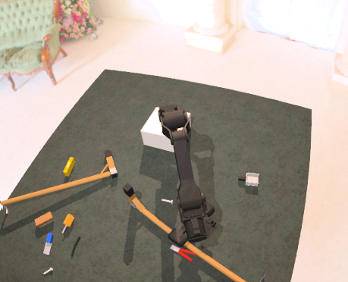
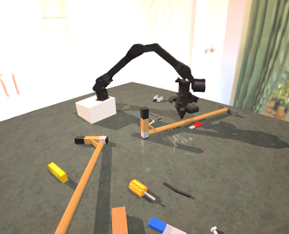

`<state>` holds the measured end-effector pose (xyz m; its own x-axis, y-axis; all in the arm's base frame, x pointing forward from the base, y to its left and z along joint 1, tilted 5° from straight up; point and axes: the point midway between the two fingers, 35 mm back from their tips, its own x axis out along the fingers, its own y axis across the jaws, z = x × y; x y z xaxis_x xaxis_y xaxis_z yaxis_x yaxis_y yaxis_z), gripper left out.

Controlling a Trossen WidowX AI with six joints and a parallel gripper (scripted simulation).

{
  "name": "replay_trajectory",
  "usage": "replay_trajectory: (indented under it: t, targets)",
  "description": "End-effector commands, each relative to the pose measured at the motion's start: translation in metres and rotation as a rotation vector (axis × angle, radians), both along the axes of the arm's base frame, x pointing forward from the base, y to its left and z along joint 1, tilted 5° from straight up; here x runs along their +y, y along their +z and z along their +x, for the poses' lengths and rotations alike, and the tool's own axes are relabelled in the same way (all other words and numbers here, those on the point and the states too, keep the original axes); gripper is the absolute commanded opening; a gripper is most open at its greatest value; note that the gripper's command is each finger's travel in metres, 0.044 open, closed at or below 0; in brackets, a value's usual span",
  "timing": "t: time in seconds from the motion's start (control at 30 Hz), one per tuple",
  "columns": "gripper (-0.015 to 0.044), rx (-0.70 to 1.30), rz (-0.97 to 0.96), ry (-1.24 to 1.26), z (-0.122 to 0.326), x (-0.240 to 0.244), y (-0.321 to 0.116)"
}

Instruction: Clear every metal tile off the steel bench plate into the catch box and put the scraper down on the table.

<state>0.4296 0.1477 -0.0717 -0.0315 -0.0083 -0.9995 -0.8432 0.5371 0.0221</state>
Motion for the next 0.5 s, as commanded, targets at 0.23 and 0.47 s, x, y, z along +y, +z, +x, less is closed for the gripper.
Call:
replay_trajectory:
  t: [0.23, 0.47]
  targets:
    - [0.0, -0.01, 0.0, 0.002, 0.012, -0.006, -0.001]
    - [0.0, -0.015, 0.001, 0.002, 0.018, -0.009, -0.001]
